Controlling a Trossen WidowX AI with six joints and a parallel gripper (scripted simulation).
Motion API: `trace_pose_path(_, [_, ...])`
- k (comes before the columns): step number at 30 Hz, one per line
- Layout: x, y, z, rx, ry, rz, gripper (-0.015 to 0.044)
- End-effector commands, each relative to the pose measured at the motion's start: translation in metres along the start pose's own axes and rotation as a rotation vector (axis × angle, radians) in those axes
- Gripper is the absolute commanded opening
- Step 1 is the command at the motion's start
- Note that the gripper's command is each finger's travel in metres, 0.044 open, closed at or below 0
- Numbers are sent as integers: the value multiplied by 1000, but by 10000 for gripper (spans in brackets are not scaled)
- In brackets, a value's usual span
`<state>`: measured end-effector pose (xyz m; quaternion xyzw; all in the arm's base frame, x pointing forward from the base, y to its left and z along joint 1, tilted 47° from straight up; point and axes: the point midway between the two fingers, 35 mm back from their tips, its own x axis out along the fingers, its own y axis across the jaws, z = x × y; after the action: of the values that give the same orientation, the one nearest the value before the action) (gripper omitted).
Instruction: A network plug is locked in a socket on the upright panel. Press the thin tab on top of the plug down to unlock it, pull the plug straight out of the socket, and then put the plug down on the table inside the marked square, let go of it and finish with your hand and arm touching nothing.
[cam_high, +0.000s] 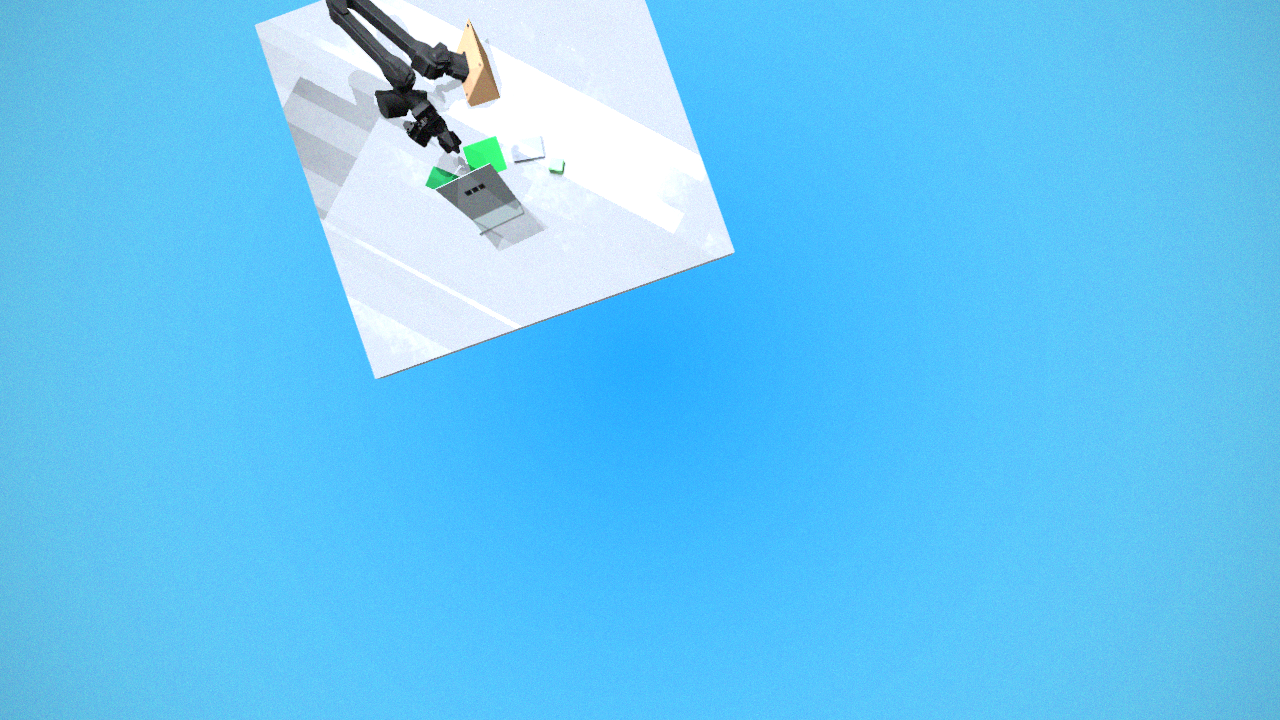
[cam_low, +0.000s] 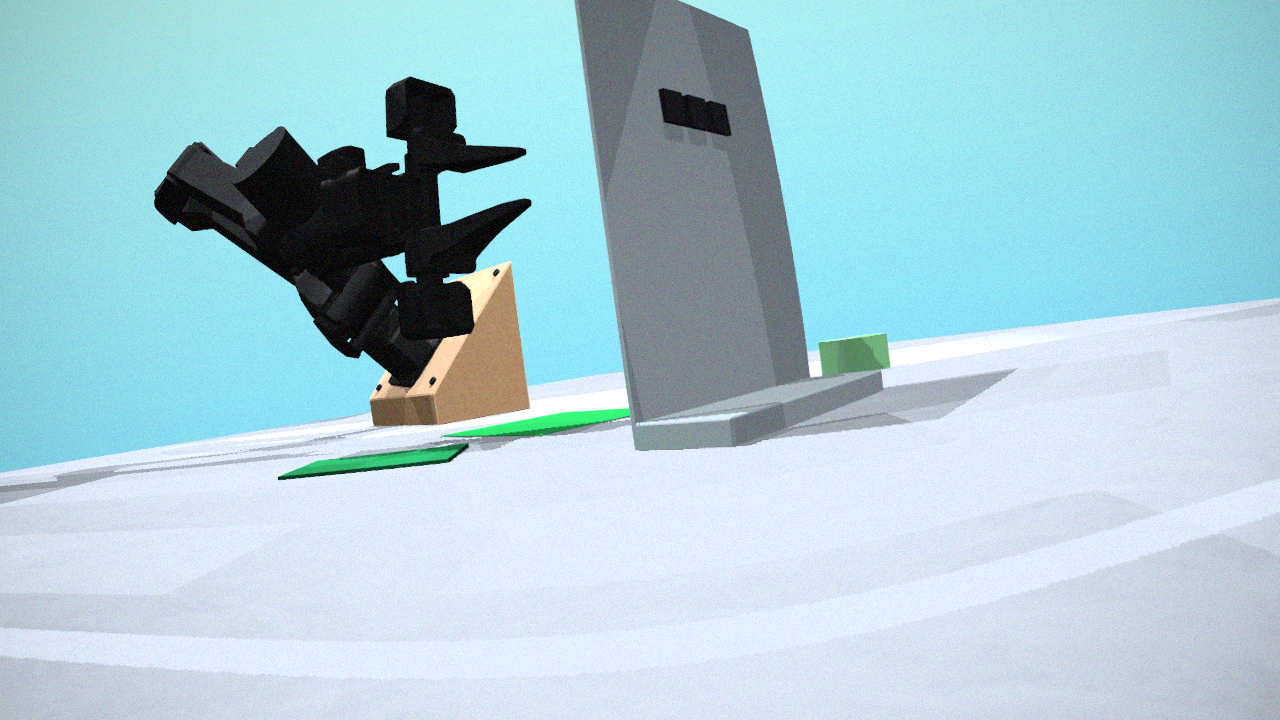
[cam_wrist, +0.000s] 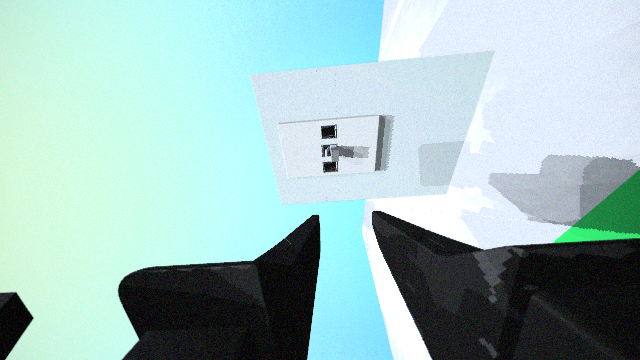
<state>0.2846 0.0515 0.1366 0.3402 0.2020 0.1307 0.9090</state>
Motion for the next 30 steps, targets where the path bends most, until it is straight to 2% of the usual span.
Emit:
trace_pose_path(1, [7, 1, 3, 5, 0, 3, 156])
trace_pose_path(19, [51, 0, 13, 5, -2, 5, 156])
trace_pose_path(30, [61, 1, 17, 4, -2, 5, 156])
